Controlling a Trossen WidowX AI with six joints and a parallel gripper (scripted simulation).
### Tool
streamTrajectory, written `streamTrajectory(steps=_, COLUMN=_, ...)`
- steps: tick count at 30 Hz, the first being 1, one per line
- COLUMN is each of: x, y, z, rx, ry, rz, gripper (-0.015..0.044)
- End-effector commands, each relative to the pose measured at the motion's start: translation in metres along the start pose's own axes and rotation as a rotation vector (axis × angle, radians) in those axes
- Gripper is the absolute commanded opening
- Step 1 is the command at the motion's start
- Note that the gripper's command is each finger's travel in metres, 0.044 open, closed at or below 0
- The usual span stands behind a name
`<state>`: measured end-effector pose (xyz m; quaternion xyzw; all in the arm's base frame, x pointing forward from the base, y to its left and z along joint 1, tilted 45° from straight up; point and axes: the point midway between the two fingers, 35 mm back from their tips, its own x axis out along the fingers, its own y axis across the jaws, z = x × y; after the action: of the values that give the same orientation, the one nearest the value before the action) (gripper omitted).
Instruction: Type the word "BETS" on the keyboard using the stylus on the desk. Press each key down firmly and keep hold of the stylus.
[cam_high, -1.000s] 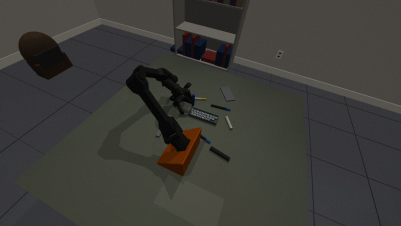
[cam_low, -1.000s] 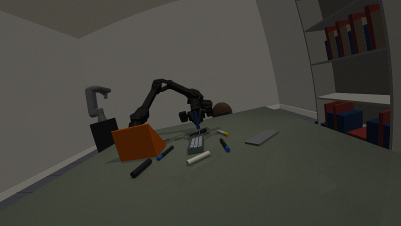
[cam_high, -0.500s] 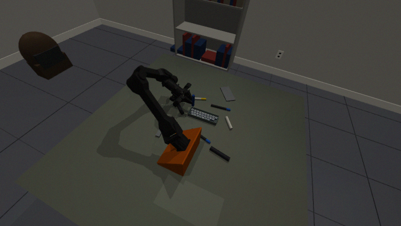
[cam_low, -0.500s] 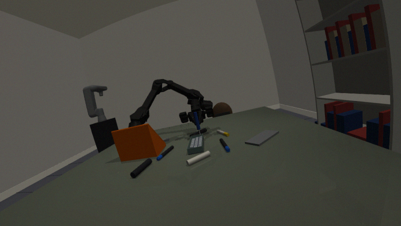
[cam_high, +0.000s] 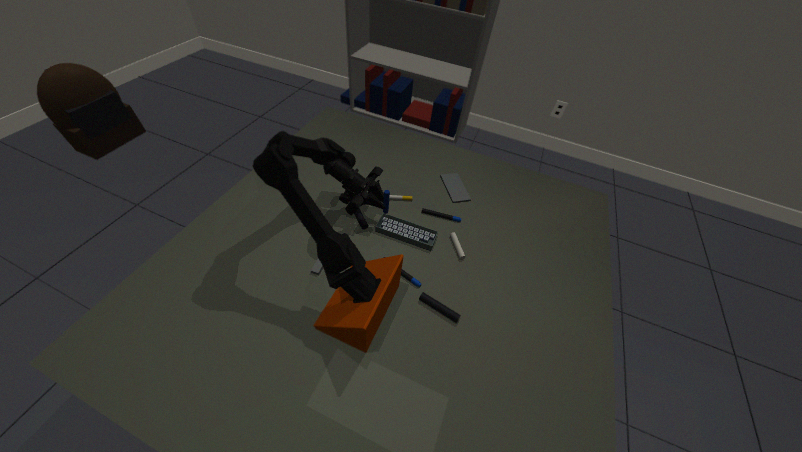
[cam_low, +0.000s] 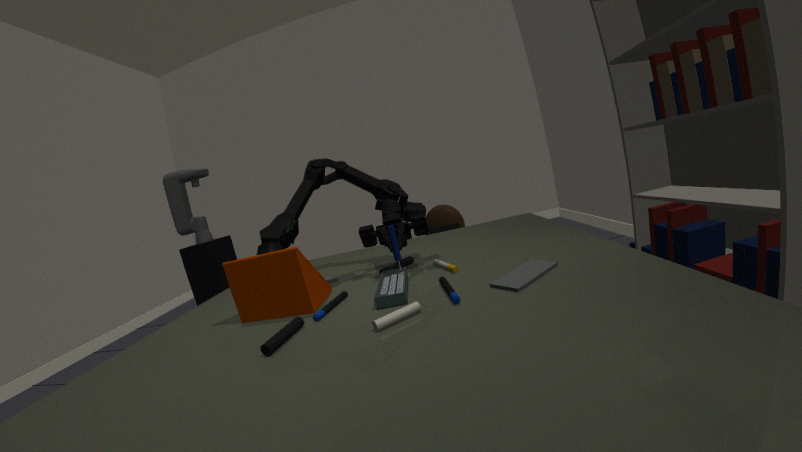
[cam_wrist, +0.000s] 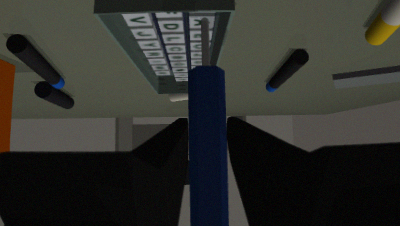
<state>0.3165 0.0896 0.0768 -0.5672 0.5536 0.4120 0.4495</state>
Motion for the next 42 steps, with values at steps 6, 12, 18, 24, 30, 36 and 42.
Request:
streamTrajectory(steps=6, x=0.0024, y=0.0002, z=0.0021, rx=0.002, ry=-0.001, rz=0.005, gripper=0.0081)
streamTrajectory(steps=12, x=0.0033, y=0.0002, z=0.0036, rx=0.002, ry=-0.001, rz=0.005, gripper=0.0081)
streamTrajectory(steps=18, x=0.0043, y=0.0002, z=0.0054, rx=0.002, ry=-0.001, rz=0.005, gripper=0.0081)
streamTrajectory(steps=24, x=0.0054, y=0.0002, z=0.0073, rx=0.002, ry=-0.001, rz=0.005, gripper=0.0081)
streamTrajectory(steps=30, x=0.0066, y=0.0003, z=0.0094, rx=0.002, ry=-0.002, rz=0.005, gripper=0.0081)
streamTrajectory(steps=36, x=0.0078, y=0.0003, z=0.0115, rx=0.002, ry=-0.002, rz=0.005, gripper=0.0081)
streamTrajectory(steps=42, x=0.0063, y=0.0003, z=0.0088, rx=0.002, ry=-0.001, rz=0.005, gripper=0.0081)
